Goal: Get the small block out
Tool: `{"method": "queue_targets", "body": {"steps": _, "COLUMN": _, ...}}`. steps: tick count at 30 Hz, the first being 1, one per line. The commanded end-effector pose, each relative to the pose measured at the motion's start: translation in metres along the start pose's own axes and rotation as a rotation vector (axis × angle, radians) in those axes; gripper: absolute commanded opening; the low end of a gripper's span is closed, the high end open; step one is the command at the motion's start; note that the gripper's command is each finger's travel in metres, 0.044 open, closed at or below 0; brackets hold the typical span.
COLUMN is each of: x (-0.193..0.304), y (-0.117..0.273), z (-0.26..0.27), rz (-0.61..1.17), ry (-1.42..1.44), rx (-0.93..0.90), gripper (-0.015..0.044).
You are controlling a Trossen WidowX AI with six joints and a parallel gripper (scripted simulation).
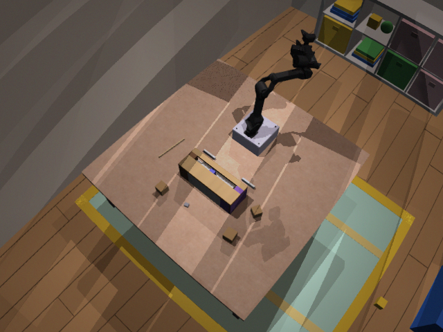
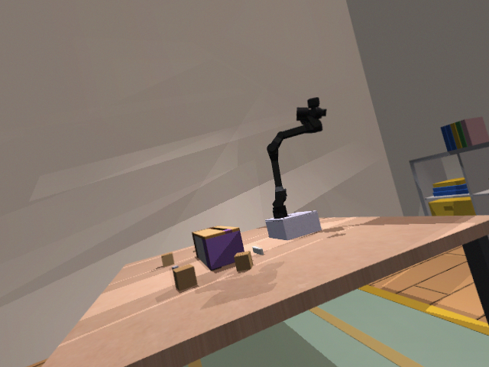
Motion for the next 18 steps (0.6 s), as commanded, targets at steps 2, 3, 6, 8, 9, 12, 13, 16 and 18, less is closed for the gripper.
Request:
{"method": "queue_targets", "body": {"steps": 2, "x": 0.006, "y": 0.005, "z": -0.001, "rz": 0.026, "ry": -0.010, "rx": 0.011, "gripper": 0.0400}}
{"method": "queue_targets", "body": {"steps": 3, "x": 0.013, "y": 0.012, "z": -0.002, "rz": 0.059, "ry": -0.022, "rx": 0.024, "gripper": 0.0400}}
{"method": "queue_targets", "body": {"steps": 6, "x": 0.037, "y": 0.039, "z": -0.006, "rz": 0.180, "ry": -0.062, "rx": 0.074, "gripper": 0.0400}}
{"method": "queue_targets", "body": {"steps": 8, "x": 0.052, "y": 0.059, "z": -0.009, "rz": 0.265, "ry": -0.086, "rx": 0.108, "gripper": 0.0400}}
{"method": "queue_targets", "body": {"steps": 9, "x": 0.060, "y": 0.070, "z": -0.010, "rz": 0.308, "ry": -0.098, "rx": 0.125, "gripper": 0.0400}}
{"method": "queue_targets", "body": {"steps": 12, "x": 0.077, "y": 0.104, "z": -0.015, "rz": 0.441, "ry": -0.123, "rx": 0.193, "gripper": 0.0400}}
{"method": "queue_targets", "body": {"steps": 13, "x": 0.082, "y": 0.115, "z": -0.016, "rz": 0.486, "ry": -0.129, "rx": 0.219, "gripper": 0.0400}}
{"method": "queue_targets", "body": {"steps": 16, "x": 0.095, "y": 0.153, "z": -0.021, "rz": 0.625, "ry": -0.145, "rx": 0.294, "gripper": 0.0400}}
{"method": "queue_targets", "body": {"steps": 18, "x": 0.103, "y": 0.180, "z": -0.021, "rz": 0.718, "ry": -0.158, "rx": 0.329, "gripper": 0.0400}}
Point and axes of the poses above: the point midway between the two fingers, 35 mm back from their tips, its own y axis back along the fingers, its own z axis across the jaws, x = y × z, the point moved 2 cm from there along y, back along the fingers, and after that the axes turned 5 degrees about y, right-handed, at the moved point
